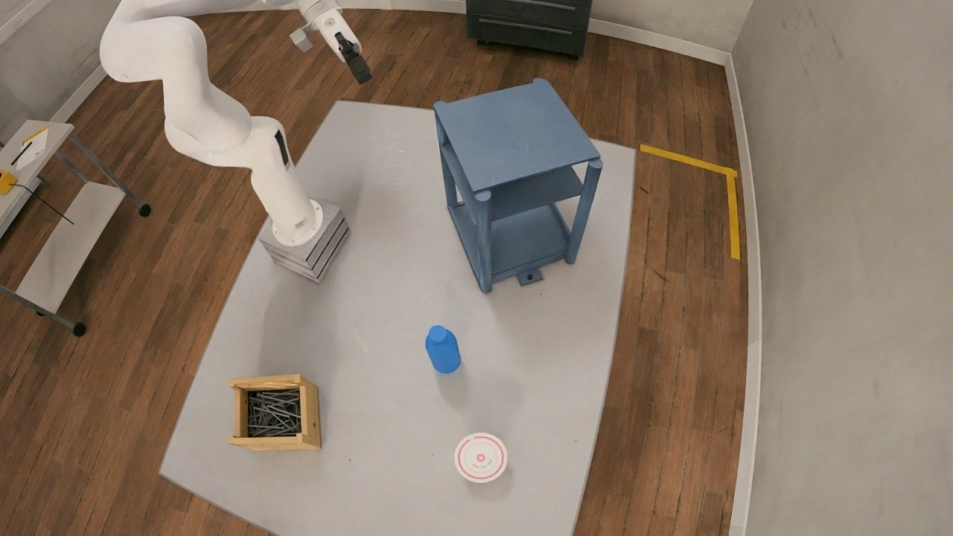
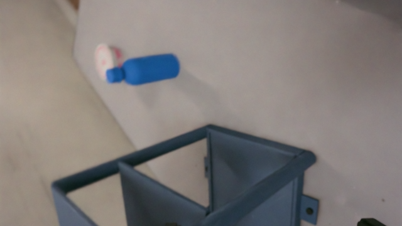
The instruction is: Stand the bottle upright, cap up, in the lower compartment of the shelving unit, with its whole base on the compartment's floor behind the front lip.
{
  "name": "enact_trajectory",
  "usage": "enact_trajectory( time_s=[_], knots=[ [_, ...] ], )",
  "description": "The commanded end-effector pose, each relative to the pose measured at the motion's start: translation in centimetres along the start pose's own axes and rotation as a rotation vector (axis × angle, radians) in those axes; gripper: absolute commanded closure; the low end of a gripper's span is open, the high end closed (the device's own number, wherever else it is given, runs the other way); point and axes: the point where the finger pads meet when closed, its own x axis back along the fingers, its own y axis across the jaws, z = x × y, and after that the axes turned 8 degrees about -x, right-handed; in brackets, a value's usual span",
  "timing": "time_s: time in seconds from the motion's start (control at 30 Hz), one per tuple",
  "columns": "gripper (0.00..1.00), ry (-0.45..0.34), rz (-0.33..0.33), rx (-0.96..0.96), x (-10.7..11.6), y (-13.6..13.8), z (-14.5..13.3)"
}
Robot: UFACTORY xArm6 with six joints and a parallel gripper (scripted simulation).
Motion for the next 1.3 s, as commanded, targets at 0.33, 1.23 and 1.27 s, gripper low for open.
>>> enact_trajectory(
  time_s=[0.33, 1.23, 1.27],
  knots=[
    [0.00, 0.154, -0.089, -0.290, 1.1, 0.2, -2.0],
    [0.00, 0.425, -0.211, -0.839, 3.2, -0.4, -7.6],
    [0.00, 0.437, -0.216, -0.864, 3.3, -0.4, -7.9]
  ],
)
